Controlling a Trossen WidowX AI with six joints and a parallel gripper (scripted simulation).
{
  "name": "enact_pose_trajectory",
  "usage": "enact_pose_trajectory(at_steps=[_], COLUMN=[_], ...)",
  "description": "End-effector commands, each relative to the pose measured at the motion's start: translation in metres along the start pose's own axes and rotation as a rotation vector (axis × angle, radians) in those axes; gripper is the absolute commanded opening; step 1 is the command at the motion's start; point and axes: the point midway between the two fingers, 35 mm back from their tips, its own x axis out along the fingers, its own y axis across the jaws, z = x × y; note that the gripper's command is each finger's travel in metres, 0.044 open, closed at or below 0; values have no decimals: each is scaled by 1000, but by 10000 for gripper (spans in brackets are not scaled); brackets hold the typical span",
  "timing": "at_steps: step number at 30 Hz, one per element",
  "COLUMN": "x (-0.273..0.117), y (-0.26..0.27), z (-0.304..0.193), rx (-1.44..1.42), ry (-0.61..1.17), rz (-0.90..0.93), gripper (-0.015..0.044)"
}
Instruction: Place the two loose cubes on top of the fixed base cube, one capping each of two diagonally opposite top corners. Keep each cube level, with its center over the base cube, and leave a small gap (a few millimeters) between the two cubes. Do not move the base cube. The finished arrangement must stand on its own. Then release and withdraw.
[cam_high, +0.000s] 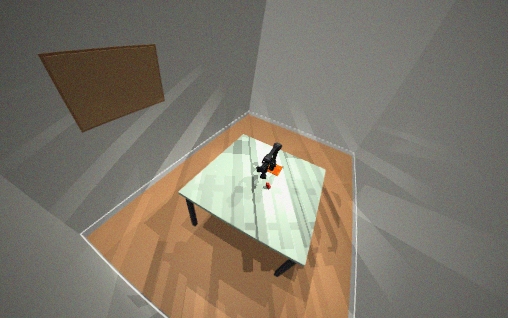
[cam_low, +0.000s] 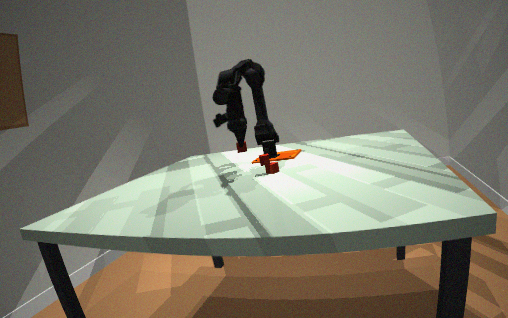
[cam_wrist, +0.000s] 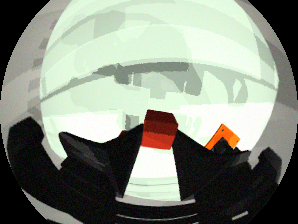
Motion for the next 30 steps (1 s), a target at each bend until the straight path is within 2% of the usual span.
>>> enact_pose_trajectory(at_steps=[1, 14, 30], x=[-9, -25, -21], y=[1, -2, 24], z=[0, -3, -43], rx=[8, 14, 18], ry=[2, 6, 11], rz=[7, 4, 6], gripper=[105, 105, 105])
